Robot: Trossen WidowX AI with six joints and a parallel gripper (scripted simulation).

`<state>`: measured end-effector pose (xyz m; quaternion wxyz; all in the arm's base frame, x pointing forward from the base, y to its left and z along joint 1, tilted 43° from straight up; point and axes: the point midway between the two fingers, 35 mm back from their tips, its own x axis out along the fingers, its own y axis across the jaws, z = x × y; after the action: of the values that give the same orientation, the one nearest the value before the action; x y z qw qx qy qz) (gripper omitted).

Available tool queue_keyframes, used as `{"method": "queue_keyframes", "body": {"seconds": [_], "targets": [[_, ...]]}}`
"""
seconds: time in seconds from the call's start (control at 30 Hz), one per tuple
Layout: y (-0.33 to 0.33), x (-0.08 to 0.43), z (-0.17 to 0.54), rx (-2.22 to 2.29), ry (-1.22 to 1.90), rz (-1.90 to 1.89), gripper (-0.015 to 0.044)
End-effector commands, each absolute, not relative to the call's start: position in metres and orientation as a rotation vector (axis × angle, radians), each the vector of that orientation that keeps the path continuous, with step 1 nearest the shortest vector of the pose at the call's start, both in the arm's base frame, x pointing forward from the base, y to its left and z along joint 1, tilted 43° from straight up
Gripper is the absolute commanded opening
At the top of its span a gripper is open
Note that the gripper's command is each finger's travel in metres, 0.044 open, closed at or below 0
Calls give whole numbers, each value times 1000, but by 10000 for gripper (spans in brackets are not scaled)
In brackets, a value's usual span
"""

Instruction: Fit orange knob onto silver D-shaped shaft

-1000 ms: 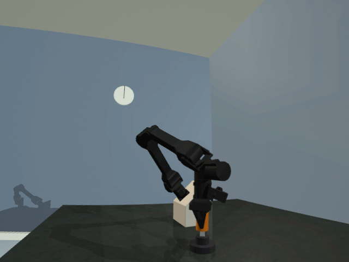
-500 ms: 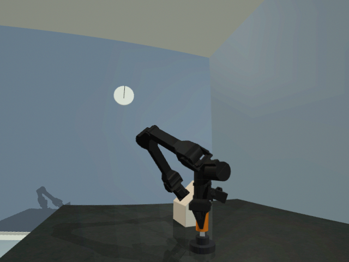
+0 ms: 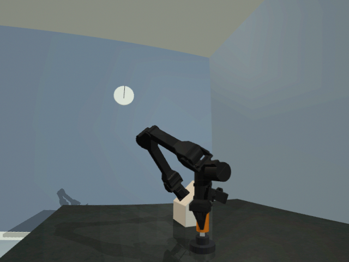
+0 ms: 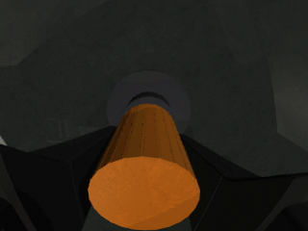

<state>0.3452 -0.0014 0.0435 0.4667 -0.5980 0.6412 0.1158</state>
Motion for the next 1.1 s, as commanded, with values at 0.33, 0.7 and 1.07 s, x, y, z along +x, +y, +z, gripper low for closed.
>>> {"method": "queue_keyframes", "body": {"seconds": [0.33,0.7,1.07], "targets": [[0,344,50,-1431,1567,242,0],[0,346,48,-1431,1567,242,0],[0,345,45,-1431,1567,242,0]]}}
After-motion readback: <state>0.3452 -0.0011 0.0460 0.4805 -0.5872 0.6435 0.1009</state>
